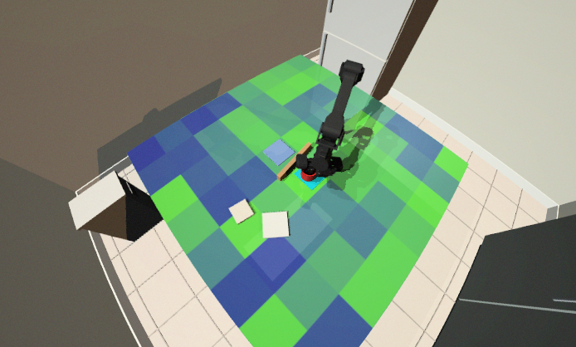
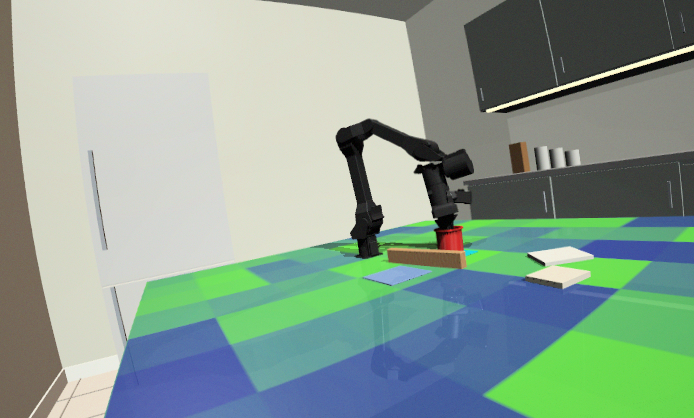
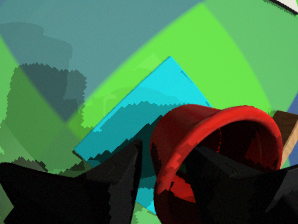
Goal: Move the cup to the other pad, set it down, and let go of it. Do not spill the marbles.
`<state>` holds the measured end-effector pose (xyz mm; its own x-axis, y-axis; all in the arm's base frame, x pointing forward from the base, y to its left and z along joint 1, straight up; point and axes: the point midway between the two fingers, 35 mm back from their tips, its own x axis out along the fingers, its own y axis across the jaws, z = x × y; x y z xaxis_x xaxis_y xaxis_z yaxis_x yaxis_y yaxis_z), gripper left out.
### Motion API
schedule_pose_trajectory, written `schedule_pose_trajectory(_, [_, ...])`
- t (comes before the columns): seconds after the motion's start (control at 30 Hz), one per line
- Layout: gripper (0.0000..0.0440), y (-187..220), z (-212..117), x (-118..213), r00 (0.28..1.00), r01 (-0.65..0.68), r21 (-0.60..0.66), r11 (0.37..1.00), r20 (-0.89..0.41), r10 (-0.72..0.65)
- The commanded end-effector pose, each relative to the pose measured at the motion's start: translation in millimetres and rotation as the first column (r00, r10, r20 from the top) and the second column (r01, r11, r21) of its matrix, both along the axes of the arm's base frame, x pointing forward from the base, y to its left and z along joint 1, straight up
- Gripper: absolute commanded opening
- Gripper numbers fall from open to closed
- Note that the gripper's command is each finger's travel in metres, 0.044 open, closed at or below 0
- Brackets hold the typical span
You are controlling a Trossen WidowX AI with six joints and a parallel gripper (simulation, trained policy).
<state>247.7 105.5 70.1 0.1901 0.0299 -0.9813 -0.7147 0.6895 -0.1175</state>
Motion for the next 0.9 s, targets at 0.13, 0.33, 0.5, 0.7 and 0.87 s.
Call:
schedule_pose_trajectory(0.13, [0.0167,1,9,-6,1.0,0.004,0.049,0.999,0.024,-0.006])
schedule_pose_trajectory(0.33, [0.0197,1,18,-8,0.999,0.005,0.082,0.997,0.05,-0.009])
schedule_pose_trajectory(0.5, [0.0231,1,27,-10,0.997,0.008,0.109,0.994,0.075,-0.016])
schedule_pose_trajectory(0.7, [0.0267,1,41,-11,0.993,0.009,0.138,0.99,0.112,-0.025])
schedule_pose_trajectory(0.87, [0.0298,1,56,-9,0.987,0.003,0.159,0.987,0.156,-0.028])
